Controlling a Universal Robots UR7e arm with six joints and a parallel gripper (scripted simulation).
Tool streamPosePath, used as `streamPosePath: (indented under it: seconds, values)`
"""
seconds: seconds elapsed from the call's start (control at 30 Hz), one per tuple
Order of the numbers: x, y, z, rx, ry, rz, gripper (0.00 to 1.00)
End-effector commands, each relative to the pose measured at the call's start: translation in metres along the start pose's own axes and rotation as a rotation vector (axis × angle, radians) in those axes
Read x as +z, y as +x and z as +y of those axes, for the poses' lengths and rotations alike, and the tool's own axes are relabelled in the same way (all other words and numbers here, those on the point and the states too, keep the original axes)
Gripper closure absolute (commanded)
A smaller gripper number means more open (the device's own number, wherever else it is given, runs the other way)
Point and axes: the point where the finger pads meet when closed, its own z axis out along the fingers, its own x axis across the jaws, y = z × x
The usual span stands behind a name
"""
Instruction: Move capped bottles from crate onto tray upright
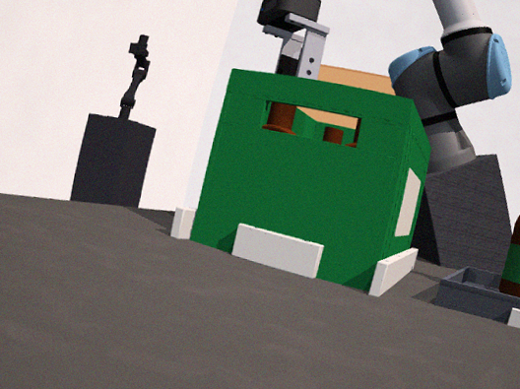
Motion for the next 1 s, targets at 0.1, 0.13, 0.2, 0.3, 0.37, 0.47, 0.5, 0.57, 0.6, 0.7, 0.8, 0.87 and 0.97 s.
streamPosePath:
  seconds: [0.1,0.13,0.2,0.3,0.37,0.47,0.5,0.57,0.6,0.7,0.8,0.87,0.97]
  values:
    - [0.005,0.000,0.000,0.000,0.000,0.000,0.00]
    - [0.006,0.000,0.000,0.000,0.000,0.000,0.00]
    - [0.009,0.000,0.000,0.000,0.000,0.000,0.00]
    - [0.013,0.000,0.000,0.000,0.001,-0.001,0.00]
    - [0.016,0.000,0.000,0.000,0.002,-0.001,0.00]
    - [0.020,0.000,0.000,0.000,0.002,-0.001,0.00]
    - [0.020,0.000,0.000,0.000,0.002,-0.001,0.00]
    - [0.014,0.001,0.001,0.000,0.000,0.000,0.00]
    - [0.015,0.001,0.001,0.000,0.000,0.000,0.00]
    - [0.019,0.001,0.000,0.000,0.001,0.000,0.00]
    - [0.023,0.000,0.000,0.000,0.001,-0.001,0.00]
    - [0.026,0.000,0.000,0.000,0.001,-0.001,0.00]
    - [0.030,0.000,0.000,0.000,0.002,-0.001,0.00]
